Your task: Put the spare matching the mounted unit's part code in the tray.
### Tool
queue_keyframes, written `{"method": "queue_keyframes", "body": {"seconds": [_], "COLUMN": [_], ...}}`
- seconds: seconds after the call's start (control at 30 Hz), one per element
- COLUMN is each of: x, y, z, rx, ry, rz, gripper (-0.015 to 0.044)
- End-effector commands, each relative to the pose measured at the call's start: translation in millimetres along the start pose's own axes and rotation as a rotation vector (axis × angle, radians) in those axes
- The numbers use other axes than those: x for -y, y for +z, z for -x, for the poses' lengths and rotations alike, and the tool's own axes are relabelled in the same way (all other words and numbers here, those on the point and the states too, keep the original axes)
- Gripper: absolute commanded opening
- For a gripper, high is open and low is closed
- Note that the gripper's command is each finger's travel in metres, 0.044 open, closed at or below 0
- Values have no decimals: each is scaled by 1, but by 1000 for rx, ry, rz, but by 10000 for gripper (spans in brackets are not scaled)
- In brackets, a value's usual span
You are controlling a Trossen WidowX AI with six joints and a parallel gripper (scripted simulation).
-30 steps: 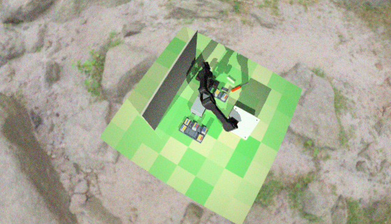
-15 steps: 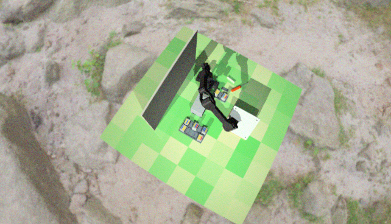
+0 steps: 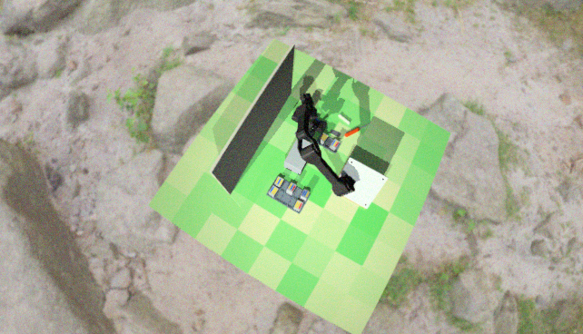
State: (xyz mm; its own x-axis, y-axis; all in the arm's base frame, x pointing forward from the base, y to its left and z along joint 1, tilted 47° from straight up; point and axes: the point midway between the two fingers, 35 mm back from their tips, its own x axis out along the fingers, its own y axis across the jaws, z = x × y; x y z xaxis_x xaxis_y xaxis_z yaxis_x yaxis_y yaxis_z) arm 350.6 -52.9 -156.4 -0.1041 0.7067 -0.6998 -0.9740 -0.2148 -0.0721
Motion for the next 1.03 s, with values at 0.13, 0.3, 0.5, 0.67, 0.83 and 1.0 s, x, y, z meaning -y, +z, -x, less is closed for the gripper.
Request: {"method": "queue_keyframes", "body": {"seconds": [0.13, 0.3, 0.5, 0.67, 0.83, 1.0], "x": [3, -1, 0, 0, 0, 0], "y": [-3, 0, -5, -5, -5, -5], "z": [69, 108, 108, 108, 108, 108], "rx": [-2, 1, -12, -12, -12, -12], "ry": [0, 1, -25, -25, -25, -25], "rz": [-3, -5, -11, -11, -11, -11], "gripper": [440, 440, 440, 440, 440, 440]}}
